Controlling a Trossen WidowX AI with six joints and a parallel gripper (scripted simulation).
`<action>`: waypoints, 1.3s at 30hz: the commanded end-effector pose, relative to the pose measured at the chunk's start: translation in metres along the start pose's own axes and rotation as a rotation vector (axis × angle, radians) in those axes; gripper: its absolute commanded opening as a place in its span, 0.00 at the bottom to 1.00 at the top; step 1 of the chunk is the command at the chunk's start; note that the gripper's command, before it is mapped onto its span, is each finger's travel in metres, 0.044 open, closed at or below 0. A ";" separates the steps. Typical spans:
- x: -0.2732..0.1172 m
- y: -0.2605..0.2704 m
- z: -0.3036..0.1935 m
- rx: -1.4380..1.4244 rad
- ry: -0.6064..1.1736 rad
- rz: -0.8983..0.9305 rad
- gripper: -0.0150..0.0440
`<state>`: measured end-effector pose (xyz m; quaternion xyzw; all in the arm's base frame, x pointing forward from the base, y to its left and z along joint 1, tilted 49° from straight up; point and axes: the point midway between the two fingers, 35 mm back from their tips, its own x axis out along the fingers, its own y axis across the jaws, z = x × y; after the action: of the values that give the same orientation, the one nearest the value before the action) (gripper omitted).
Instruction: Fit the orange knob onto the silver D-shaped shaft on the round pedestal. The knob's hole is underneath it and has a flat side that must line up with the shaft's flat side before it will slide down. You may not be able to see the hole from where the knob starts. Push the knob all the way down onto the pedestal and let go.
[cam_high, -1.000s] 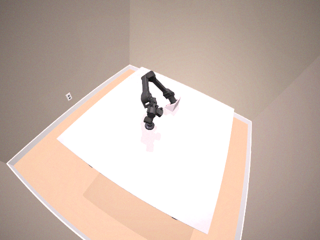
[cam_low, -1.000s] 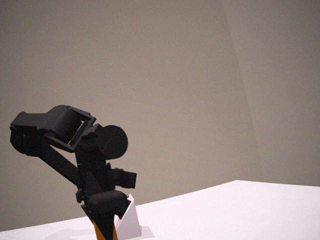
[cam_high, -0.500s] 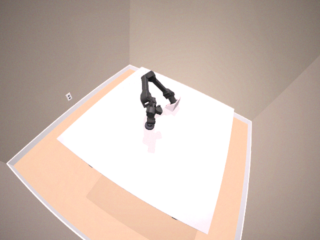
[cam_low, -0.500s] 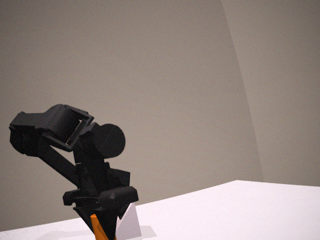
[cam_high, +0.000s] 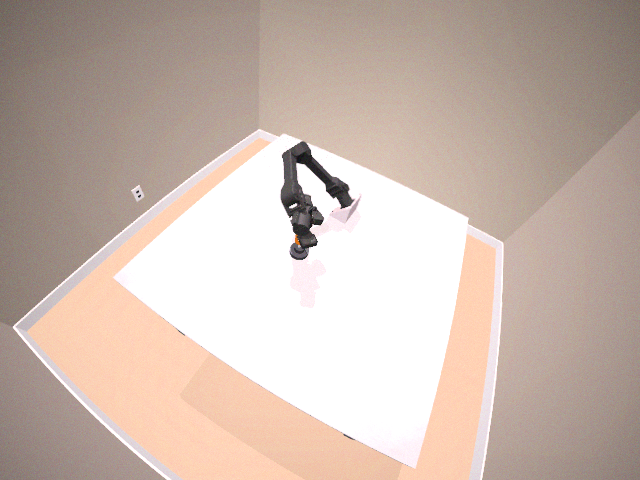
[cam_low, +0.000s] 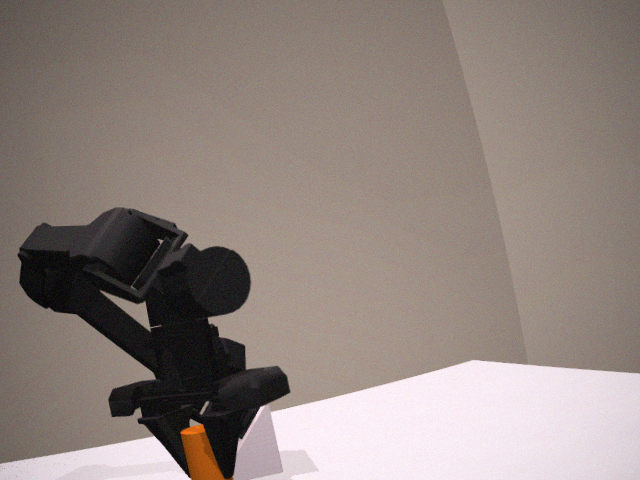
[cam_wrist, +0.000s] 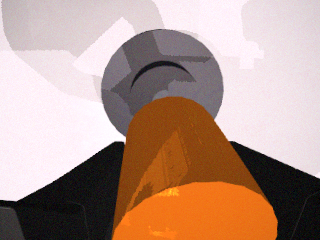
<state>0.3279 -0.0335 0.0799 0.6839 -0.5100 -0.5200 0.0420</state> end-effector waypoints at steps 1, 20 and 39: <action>-0.001 -0.001 0.002 -0.112 0.004 -0.001 0.25; -0.001 -0.003 0.008 -0.527 0.004 0.000 0.25; -0.001 -0.002 0.002 -0.957 0.004 0.001 0.25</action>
<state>0.3256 -0.0312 0.0769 0.6024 -0.2465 -0.6859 0.3255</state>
